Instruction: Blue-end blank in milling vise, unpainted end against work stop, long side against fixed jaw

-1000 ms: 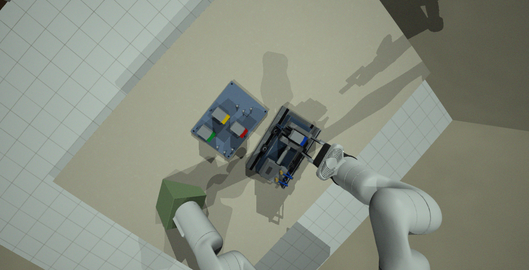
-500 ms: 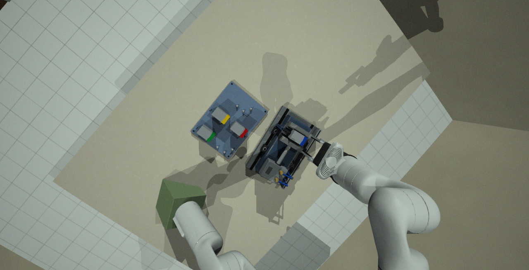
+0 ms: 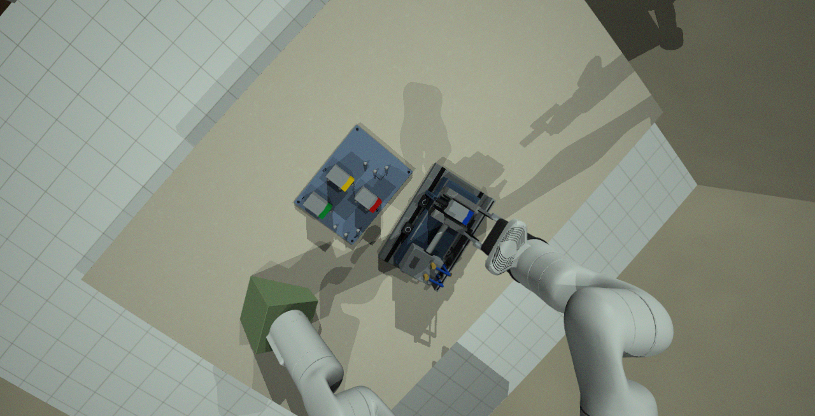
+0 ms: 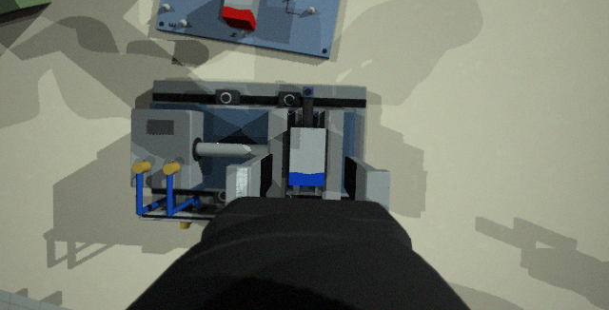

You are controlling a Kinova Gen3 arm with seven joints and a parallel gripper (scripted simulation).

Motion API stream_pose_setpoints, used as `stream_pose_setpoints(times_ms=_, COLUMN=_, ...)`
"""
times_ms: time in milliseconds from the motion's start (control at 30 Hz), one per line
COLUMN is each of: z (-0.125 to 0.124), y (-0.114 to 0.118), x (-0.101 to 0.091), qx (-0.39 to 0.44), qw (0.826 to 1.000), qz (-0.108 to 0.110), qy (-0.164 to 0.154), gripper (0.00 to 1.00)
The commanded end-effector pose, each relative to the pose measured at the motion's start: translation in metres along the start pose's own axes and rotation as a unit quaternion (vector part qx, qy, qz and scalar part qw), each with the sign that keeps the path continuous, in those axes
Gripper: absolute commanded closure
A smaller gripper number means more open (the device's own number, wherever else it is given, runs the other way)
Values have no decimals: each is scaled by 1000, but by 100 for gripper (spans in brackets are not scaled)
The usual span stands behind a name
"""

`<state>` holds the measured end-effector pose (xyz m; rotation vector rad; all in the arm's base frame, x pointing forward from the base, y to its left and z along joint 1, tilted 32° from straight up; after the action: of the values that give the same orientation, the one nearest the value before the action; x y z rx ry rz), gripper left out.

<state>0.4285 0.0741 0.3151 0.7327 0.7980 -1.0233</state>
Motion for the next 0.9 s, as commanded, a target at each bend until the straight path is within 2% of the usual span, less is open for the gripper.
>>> stream_pose_setpoints(times_ms=0, z=0, y=0, x=1, qx=0, qw=1000, qz=0, qy=0, gripper=0)
stream_pose_setpoints(times_ms=867, z=0, y=-1, x=5, qx=0, qw=1000, qz=0, qy=0, gripper=0)
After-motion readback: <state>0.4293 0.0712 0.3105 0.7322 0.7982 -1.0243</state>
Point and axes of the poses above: the point where the finger pads meet when closed, its own x axis out along the fingers, its own y axis across the jaws, z = x × y, the point moved 3 cm from there along -x, back along the fingers, and after that the axes turned 2 degrees about x, right-handed, at the moved point
